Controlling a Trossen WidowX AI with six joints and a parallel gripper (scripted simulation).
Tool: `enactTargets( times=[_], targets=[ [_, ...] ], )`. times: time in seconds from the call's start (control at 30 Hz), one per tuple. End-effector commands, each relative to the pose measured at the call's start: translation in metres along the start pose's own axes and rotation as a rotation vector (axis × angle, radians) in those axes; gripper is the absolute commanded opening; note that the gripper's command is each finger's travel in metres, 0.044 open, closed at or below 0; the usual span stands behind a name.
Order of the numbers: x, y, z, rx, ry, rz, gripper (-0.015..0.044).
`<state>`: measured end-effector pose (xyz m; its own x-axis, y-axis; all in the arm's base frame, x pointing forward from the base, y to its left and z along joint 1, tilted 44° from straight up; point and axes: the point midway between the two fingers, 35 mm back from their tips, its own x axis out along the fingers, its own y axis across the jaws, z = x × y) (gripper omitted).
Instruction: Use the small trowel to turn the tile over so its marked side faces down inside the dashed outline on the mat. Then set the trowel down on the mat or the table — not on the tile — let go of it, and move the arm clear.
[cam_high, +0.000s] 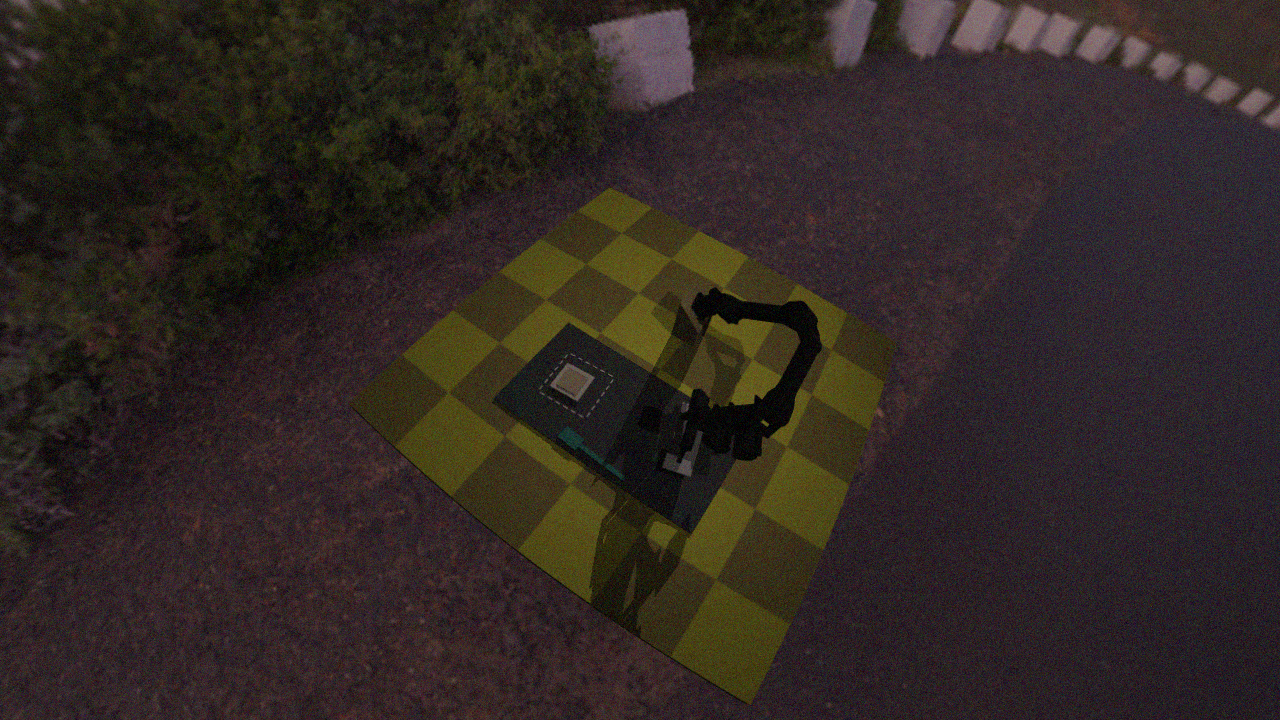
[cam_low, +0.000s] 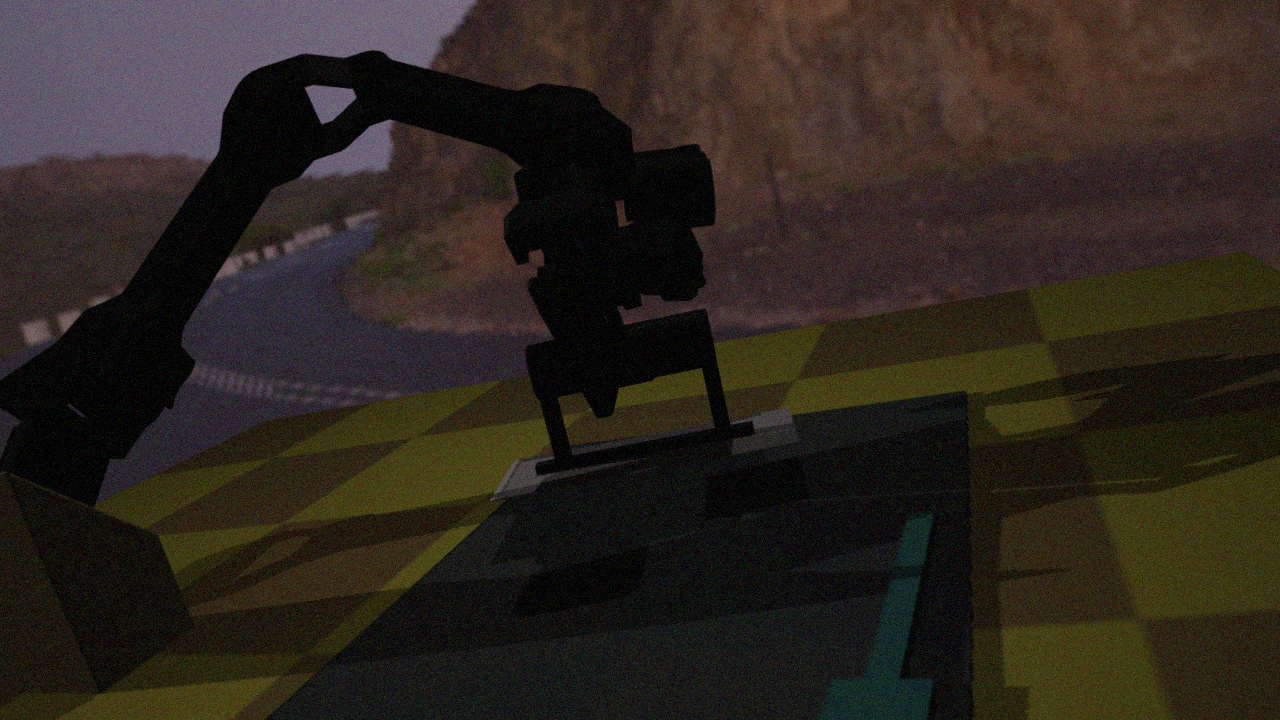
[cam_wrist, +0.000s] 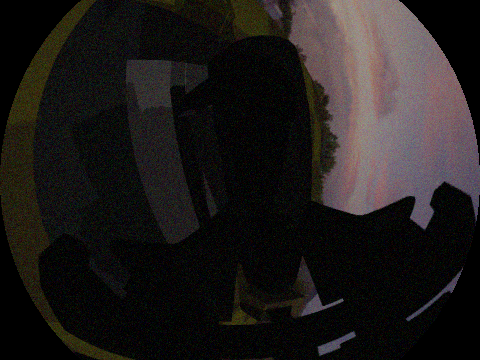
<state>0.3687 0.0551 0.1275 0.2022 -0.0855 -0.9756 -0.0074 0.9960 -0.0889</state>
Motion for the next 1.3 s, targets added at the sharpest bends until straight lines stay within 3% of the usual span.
enactTargets(
  times=[0.0,0.9,1.27],
  targets=[
    [-0.003,-0.004,-0.001,0.021,0.006,-0.025,0.0],
    [0.021,0.024,0.001,0.019,0.004,-0.016,0.0],
    [0.021,0.024,0.001,0.019,0.004,-0.016,0.0289]
  ],
)
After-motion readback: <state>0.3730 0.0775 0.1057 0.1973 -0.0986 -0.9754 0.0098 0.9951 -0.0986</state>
